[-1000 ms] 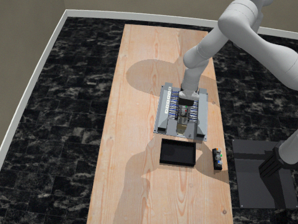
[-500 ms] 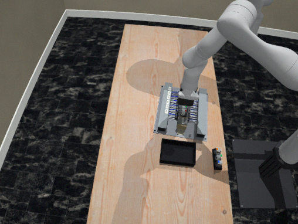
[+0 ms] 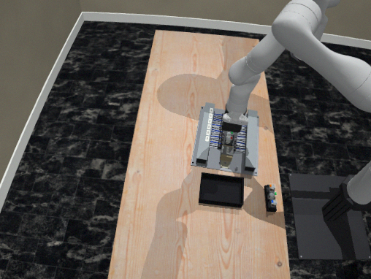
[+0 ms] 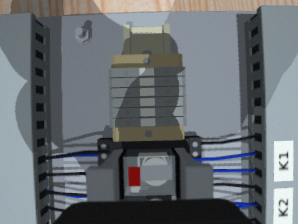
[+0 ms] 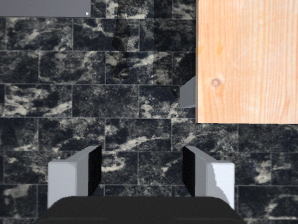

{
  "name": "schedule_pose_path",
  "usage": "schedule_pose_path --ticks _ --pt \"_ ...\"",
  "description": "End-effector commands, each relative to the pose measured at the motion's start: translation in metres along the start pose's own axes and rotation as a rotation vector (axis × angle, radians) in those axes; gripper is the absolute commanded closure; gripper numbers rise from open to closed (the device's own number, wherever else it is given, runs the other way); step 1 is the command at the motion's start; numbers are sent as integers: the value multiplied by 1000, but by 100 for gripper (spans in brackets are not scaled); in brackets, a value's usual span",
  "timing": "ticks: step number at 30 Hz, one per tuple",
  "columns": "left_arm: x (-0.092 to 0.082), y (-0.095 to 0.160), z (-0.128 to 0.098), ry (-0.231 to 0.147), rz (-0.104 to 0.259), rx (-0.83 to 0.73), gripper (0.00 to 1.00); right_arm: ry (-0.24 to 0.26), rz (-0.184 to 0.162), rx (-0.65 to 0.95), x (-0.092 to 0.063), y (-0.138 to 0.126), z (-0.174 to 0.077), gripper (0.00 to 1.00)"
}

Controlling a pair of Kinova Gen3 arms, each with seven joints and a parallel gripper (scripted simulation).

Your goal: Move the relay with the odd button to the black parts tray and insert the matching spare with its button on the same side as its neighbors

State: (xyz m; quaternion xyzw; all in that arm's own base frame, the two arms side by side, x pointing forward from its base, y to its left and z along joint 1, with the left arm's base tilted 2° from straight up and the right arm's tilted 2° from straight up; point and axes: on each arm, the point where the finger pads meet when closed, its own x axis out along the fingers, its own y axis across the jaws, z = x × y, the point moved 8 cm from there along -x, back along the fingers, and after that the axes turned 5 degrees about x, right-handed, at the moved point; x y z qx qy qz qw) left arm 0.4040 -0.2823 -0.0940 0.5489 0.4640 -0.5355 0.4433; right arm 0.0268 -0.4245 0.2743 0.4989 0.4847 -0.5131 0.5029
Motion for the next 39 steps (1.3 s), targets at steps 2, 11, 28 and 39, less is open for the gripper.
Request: schedule_pose_path --ticks 2,11,28,39 --pt "-1 1 0 -1 6 0 100 -2 0 0 -1 0 0 0" --pt "-1 -1 0 0 16 0 100 -2 0 0 -1 0 0 0" --pt "-1 -2 1 2 34 0 100 -2 0 0 -1 0 0 0" --pt "-1 -4 1 3 44 0 100 -2 0 0 -1 0 0 0"
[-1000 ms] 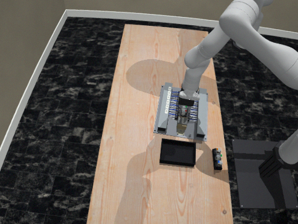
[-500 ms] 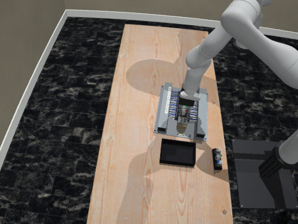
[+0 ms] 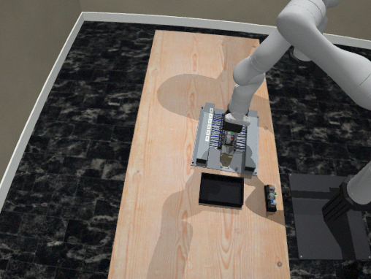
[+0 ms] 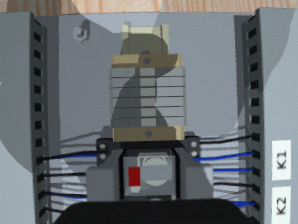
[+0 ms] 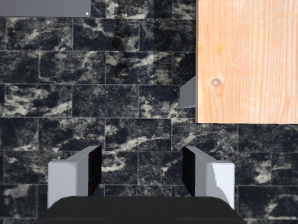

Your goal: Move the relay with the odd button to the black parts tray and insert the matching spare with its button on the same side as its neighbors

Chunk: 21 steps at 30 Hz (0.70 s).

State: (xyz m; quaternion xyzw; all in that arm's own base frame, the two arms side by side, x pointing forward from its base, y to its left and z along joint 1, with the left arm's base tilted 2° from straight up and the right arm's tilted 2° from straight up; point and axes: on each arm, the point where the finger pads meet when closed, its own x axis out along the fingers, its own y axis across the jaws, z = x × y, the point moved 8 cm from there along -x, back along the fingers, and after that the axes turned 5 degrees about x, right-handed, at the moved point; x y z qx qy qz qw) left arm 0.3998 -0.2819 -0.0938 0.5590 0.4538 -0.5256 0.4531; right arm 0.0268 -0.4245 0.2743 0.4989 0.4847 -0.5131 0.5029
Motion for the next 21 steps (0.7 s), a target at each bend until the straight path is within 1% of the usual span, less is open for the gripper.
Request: schedule_pose_path --ticks 1,11,21 --pt "-1 1 0 -1 5 0 100 -2 0 0 -1 0 0 0" --pt "-1 0 1 0 15 0 100 -2 0 0 -1 0 0 0" --pt "-1 1 0 -1 3 0 100 -2 0 0 -1 0 0 0"
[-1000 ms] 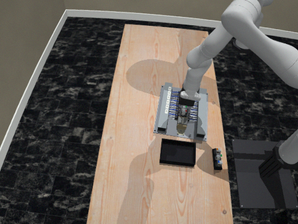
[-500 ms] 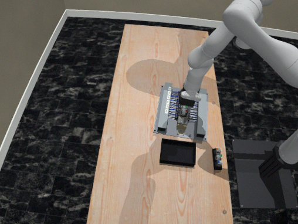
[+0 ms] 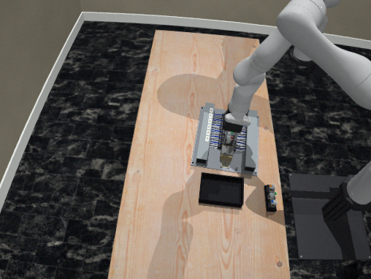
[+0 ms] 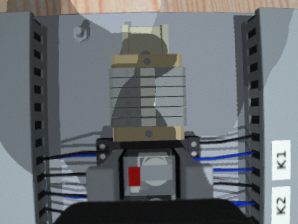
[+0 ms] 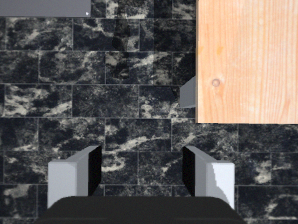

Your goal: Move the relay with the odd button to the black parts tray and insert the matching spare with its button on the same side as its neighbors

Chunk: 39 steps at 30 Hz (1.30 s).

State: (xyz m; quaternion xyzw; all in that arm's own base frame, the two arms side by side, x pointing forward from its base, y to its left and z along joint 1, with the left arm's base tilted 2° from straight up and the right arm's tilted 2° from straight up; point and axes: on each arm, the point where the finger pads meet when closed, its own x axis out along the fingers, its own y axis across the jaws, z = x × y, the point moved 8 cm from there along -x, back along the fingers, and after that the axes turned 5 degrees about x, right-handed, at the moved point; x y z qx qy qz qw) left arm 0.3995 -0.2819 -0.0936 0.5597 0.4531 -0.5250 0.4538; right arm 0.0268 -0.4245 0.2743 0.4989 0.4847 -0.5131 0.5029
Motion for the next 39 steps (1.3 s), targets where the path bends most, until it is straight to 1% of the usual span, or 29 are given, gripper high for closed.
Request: schedule_pose_path --ticks 1,39 --pt "-1 1 0 -1 -1 0 100 -2 0 0 -1 0 0 0" --pt "-1 5 0 -5 -40 0 100 -2 0 0 -1 0 0 0"
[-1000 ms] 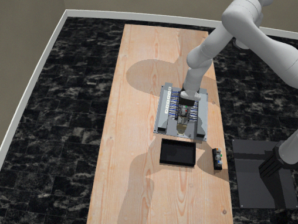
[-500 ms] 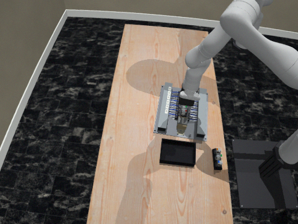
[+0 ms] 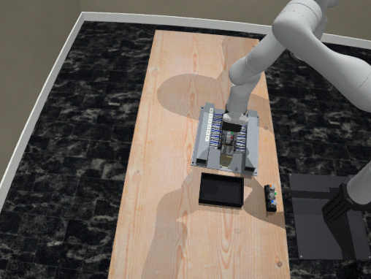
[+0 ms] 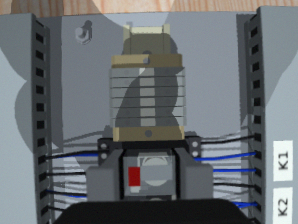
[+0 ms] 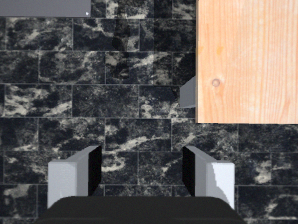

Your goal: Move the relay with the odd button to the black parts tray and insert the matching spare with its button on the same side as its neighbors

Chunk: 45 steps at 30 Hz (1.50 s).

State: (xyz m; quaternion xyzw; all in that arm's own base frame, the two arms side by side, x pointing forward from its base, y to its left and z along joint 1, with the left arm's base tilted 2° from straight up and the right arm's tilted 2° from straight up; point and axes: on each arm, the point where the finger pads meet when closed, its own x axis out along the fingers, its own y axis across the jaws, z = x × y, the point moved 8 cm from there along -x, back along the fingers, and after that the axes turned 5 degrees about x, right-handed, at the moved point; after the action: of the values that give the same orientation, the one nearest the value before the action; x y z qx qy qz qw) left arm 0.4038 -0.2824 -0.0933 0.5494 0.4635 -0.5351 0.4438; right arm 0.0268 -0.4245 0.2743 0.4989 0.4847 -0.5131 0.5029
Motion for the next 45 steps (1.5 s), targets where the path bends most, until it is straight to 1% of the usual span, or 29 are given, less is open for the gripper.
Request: schedule_pose_path --ticks 1,19,45 --pt "-1 1 0 -1 1 0 100 -2 0 0 -1 0 0 0" --pt "-1 3 0 -3 -17 0 100 -2 0 0 -1 0 0 0" --pt "-1 0 0 0 11 0 100 -2 0 0 -1 0 0 0"
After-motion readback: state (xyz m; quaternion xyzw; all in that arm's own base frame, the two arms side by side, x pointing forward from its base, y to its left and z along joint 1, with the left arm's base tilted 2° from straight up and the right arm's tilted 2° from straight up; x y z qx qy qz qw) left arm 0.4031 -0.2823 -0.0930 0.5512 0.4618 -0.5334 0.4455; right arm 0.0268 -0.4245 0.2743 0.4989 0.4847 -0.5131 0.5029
